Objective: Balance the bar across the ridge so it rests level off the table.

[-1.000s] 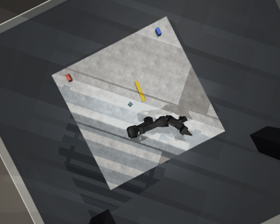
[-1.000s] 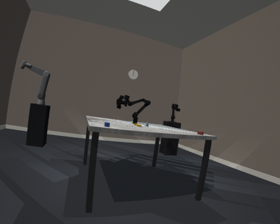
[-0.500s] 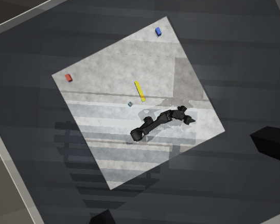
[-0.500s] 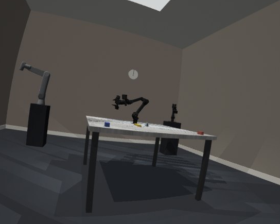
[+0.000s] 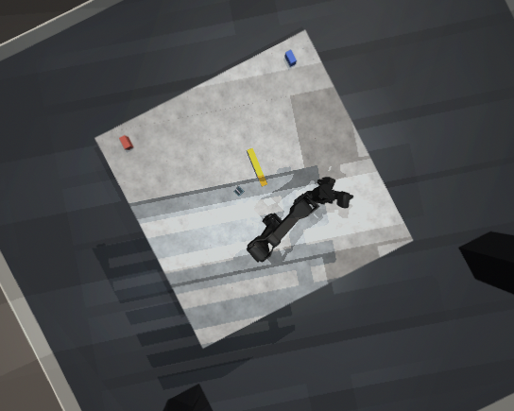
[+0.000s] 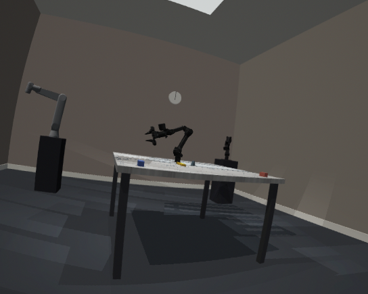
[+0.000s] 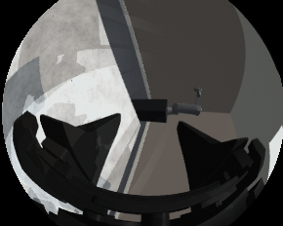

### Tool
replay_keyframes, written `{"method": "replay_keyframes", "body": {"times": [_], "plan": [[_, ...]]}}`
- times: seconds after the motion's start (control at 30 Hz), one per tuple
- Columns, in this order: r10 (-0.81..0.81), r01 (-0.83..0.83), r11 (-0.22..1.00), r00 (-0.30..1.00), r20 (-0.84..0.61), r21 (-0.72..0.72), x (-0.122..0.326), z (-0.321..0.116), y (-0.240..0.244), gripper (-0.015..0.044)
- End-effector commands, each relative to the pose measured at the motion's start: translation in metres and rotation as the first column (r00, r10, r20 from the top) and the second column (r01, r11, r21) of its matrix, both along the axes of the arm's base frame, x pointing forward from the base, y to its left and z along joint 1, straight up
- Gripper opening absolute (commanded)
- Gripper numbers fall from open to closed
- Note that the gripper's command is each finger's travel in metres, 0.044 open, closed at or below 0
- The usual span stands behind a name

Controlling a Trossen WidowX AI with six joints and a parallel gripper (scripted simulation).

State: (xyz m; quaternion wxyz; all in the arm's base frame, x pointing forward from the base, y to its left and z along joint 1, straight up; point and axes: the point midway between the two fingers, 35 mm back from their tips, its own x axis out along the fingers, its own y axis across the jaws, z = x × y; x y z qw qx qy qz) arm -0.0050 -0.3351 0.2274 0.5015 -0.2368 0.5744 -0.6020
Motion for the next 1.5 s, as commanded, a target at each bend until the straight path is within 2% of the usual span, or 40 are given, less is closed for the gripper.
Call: {"method": "replay_keyframes", "body": {"times": [0.0, 0.7, 1.47], "plan": [[0.076, -0.079, 0.996, 0.996, 0.049, 0.048, 0.026, -0.009, -0.003, 0.0315], [0.333, -0.416, 0.855, 0.898, 0.288, 0.310, 0.154, -0.055, 0.028, 0.0315], [0.355, -0.581, 0.551, 0.813, 0.463, 0.598, 0.249, -0.094, 0.128, 0.0315]]}}
